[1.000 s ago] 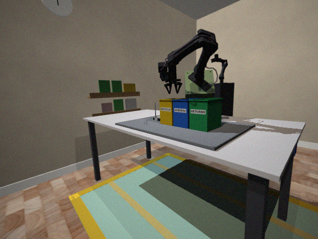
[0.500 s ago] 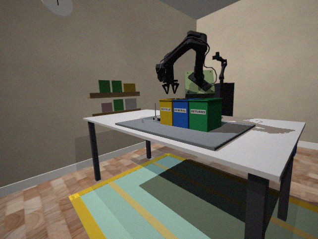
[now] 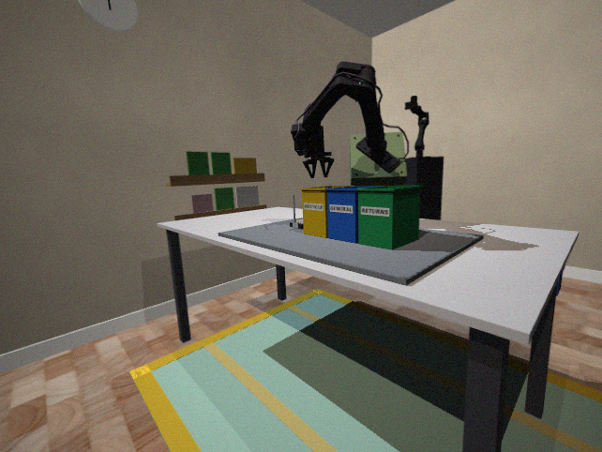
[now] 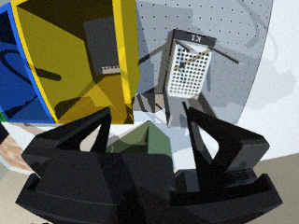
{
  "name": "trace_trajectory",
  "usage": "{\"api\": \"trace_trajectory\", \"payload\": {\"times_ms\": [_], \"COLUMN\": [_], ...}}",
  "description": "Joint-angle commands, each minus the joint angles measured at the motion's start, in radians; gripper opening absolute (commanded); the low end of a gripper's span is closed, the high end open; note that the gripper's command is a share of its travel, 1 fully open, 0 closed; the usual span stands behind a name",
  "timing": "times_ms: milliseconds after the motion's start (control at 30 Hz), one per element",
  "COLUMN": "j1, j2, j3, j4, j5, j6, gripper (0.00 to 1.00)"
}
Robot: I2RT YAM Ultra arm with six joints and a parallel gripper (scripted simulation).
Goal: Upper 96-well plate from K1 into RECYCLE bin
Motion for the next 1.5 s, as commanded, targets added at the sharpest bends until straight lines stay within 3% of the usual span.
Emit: {"api": "trace_trajectory", "payload": {"times_ms": [0,267,1467], "j1": [-0.043,-0.061,-0.061], "j2": [0.032,0.096,0.074], "j3": [0.044,0.073,0.074], "j4": [0.018,0.008,0.007], "j5": [0.000,-0.001,-0.005], "j6": [-0.047,-0.083,-0.080], "gripper": [0.82,0.82,0.82]}}
